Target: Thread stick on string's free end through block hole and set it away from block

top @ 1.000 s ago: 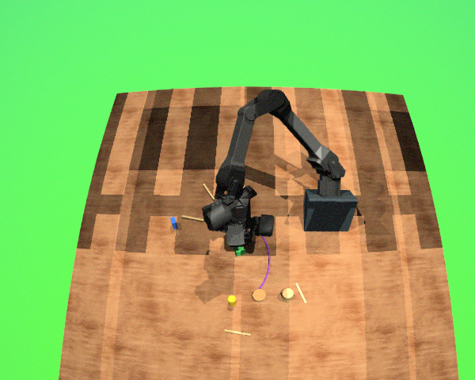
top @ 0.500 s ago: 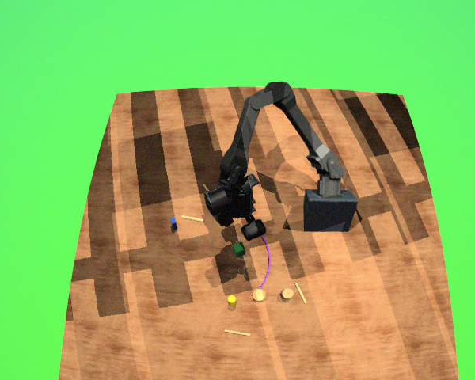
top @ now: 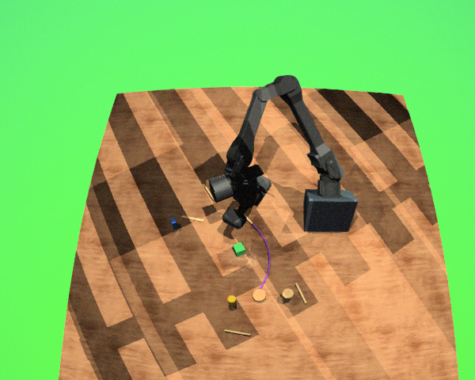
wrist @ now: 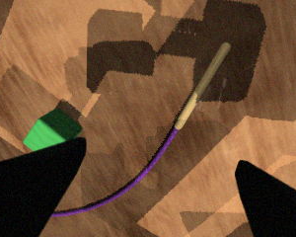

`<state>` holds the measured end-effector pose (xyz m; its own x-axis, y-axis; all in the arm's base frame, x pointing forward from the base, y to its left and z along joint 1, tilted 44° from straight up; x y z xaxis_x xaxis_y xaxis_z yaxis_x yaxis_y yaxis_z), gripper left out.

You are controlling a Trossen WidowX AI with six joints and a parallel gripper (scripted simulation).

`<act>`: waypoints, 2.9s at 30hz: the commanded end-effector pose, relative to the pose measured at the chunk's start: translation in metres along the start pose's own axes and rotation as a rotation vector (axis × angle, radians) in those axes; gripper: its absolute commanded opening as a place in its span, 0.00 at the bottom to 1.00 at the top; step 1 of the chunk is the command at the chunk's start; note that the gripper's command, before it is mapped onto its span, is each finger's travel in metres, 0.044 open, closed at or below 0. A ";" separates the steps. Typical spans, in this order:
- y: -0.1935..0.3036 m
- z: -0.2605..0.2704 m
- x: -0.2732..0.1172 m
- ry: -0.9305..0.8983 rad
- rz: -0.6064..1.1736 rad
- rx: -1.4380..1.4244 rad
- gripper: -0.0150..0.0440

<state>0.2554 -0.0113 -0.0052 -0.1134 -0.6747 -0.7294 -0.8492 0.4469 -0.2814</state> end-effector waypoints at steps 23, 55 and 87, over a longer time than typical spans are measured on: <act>0.000 -0.015 0.003 0.010 -0.006 0.347 0.46; -0.001 -0.014 0.041 0.008 -0.006 0.346 0.46; 0.000 -0.016 0.061 0.009 -0.005 0.351 0.25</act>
<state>0.2403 -0.0622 -0.0407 -0.1150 -0.6821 -0.7222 -0.6215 0.6165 -0.4833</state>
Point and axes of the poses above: the point midway between the two fingers, 35 mm back from their tips, its own x axis out along the fingers, its own z axis across the jaws, y = z × x, the point moved 6 cm from there along -x, back along the fingers, and after that the axes turned 6 degrees about -x, right-handed, at the moved point
